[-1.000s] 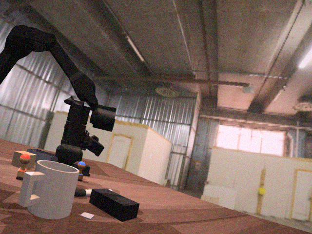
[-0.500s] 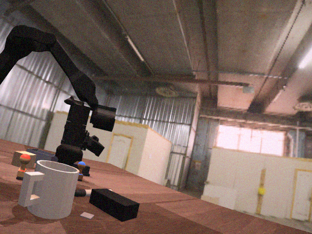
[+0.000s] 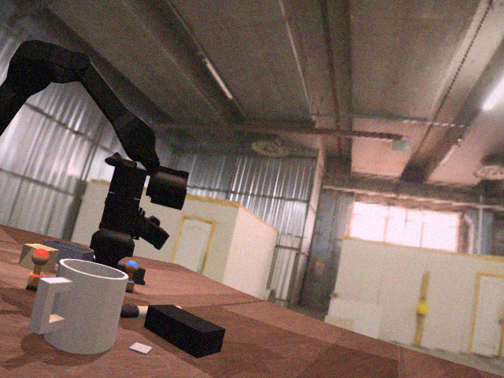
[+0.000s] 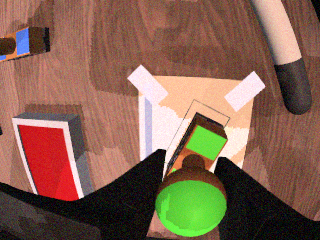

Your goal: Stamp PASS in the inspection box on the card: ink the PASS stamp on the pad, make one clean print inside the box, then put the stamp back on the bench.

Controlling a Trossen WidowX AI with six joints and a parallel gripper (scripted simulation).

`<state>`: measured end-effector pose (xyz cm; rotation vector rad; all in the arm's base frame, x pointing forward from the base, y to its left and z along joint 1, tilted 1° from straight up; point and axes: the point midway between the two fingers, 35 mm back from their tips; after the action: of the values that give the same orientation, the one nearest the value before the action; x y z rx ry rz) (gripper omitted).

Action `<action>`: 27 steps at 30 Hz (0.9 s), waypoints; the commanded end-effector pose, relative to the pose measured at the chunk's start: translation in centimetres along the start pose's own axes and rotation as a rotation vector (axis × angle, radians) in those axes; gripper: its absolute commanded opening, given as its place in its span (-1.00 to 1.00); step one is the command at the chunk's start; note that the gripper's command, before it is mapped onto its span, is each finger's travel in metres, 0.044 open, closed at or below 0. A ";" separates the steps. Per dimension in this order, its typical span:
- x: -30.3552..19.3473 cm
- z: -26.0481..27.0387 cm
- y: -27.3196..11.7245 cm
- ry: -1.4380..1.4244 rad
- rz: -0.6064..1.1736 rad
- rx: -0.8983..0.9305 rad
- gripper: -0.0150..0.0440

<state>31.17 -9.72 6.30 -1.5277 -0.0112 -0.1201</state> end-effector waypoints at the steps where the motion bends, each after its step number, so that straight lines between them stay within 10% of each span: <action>1: 0.1 0.0 -0.2 -0.003 -0.002 0.001 -0.49; 27: 0.4 0.3 -4.3 -0.003 -0.003 0.001 -0.49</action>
<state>31.16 -9.67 10.06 -1.5269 -0.0100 -0.1168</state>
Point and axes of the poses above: the point midway between the two fingers, 35 mm back from their tips, its own y axis out along the fingers, its own z axis across the jaws, x = y × z, and after that the axes turned 8 degrees about -y, right-handed
